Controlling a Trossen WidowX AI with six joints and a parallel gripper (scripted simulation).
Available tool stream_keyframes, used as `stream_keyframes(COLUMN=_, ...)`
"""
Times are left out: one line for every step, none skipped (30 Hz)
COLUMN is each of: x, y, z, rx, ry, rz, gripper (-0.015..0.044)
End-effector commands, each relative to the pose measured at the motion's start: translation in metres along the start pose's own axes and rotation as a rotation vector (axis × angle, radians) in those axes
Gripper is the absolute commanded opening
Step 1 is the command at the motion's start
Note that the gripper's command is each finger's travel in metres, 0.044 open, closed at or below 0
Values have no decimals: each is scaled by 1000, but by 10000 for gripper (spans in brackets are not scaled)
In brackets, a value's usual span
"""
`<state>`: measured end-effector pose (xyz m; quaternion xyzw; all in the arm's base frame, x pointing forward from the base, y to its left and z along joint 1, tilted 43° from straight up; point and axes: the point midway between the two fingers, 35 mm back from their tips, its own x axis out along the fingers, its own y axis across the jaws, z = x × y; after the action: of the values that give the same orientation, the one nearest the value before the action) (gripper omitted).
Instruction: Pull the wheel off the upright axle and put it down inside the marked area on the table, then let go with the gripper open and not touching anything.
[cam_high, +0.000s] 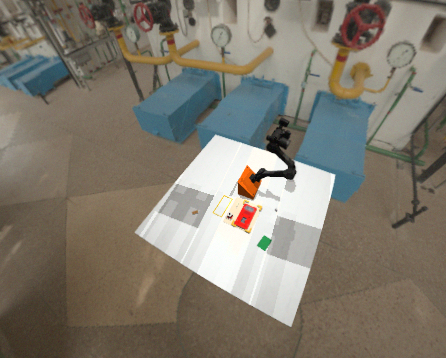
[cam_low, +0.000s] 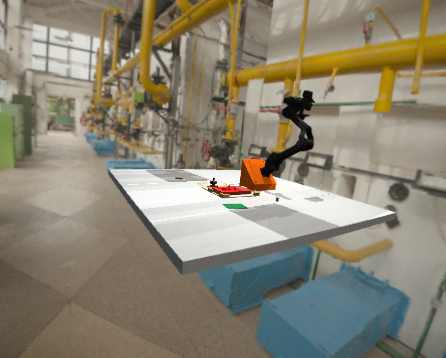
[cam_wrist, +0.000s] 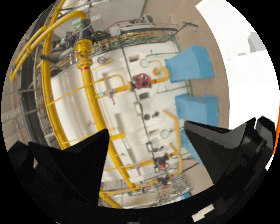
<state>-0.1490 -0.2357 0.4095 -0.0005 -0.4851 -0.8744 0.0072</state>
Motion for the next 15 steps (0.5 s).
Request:
stream_keyframes(x=0, y=0, z=-1, rx=-4, ry=1, rz=3, gripper=374)
stream_keyframes(x=-1, y=2, z=-2, rx=-15, ry=5, rz=11, gripper=348)
stream_keyframes(x=-3, y=4, z=-5, rx=-33, ry=11, rz=24, gripper=321)
stream_keyframes(x=-5, y=7, z=-9, rx=-59, ry=20, rz=43, gripper=300)
stream_keyframes(x=-8, y=11, z=-15, rx=-92, ry=31, rz=68, gripper=300)
stream_keyframes(x=-11, y=16, z=-21, rx=-132, ry=45, rz=99, gripper=300)
stream_keyframes(x=-16, y=21, z=-29, rx=-176, ry=60, rz=132, gripper=300)
stream_keyframes(x=-21, y=25, z=-36, rx=-219, ry=76, rz=166, gripper=300)
stream_keyframes(x=-26, y=30, z=-44, rx=-262, ry=91, rz=201, gripper=300)
stream_keyframes(x=-31, y=34, z=-52, rx=-304, ry=107, rz=236, gripper=300)
stream_keyframes(x=-35, y=34, z=-56, rx=-301, ry=119, rz=255, gripper=300)
stream_keyframes(x=-40, y=35, z=-62, rx=-297, ry=136, rz=282, gripper=300)
stream_keyframes(x=-46, y=36, z=-69, rx=-299, ry=157, rz=314, gripper=300)
stream_keyframes(x=-51, y=38, z=-76, rx=-318, ry=174, rz=344, gripper=300)
stream_keyframes(x=-57, y=41, z=-83, rx=-348, ry=189, rz=374, gripper=300)
